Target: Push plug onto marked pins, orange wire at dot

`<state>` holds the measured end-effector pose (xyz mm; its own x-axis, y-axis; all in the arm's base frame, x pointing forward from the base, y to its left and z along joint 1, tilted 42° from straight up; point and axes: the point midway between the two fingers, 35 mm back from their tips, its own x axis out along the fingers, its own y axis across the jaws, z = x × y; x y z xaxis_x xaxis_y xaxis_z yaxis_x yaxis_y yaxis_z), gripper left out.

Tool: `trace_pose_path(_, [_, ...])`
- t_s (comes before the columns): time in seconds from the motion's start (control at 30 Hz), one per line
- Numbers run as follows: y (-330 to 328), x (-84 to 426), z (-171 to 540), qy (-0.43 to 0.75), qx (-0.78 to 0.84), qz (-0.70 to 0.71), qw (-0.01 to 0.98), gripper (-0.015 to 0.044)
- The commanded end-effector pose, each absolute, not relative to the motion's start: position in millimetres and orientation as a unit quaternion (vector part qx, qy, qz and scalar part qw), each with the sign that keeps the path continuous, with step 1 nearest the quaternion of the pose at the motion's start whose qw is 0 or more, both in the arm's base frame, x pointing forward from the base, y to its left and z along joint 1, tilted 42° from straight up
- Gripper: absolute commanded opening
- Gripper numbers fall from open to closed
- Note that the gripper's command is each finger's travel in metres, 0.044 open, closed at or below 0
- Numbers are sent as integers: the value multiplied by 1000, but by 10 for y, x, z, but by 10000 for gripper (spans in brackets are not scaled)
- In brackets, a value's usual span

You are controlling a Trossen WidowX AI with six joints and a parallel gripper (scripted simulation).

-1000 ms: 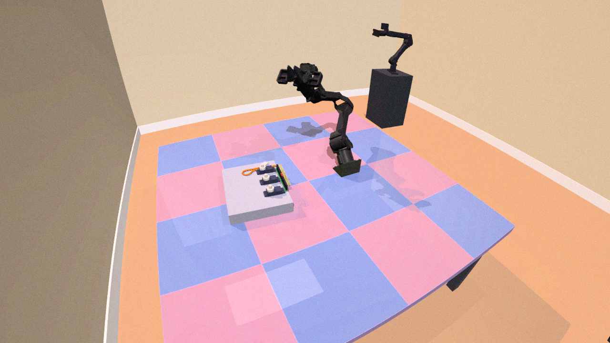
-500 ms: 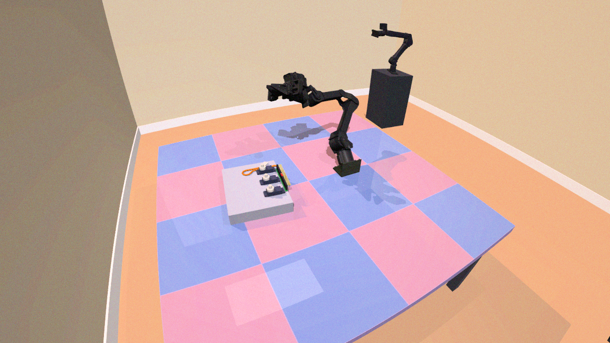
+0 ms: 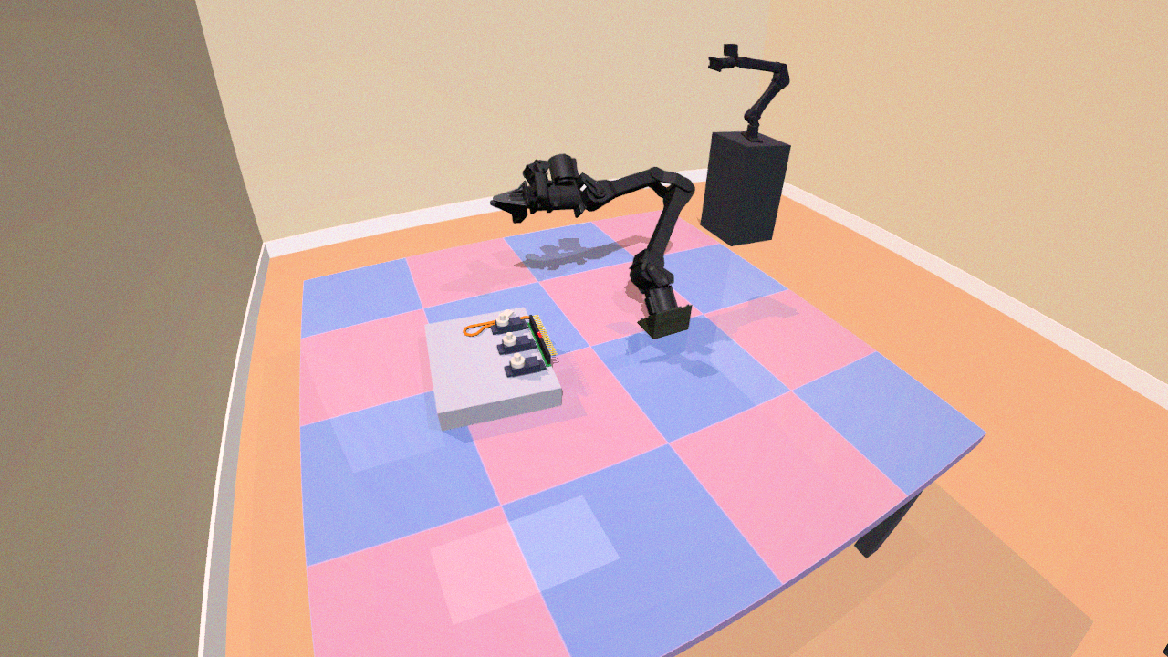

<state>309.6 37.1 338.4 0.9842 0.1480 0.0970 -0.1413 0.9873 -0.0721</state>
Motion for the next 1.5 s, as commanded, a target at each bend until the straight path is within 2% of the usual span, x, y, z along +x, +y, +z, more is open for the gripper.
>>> trace_pose_path(0.0, [45,3141,3296,-34,-4,9,999,115])
trace_pose_path(0.73, [-50,3681,2499,257,-105,-57,959,115])
trace_pose_path(1.47, [-77,3741,1815,517,-281,-62,806,115])
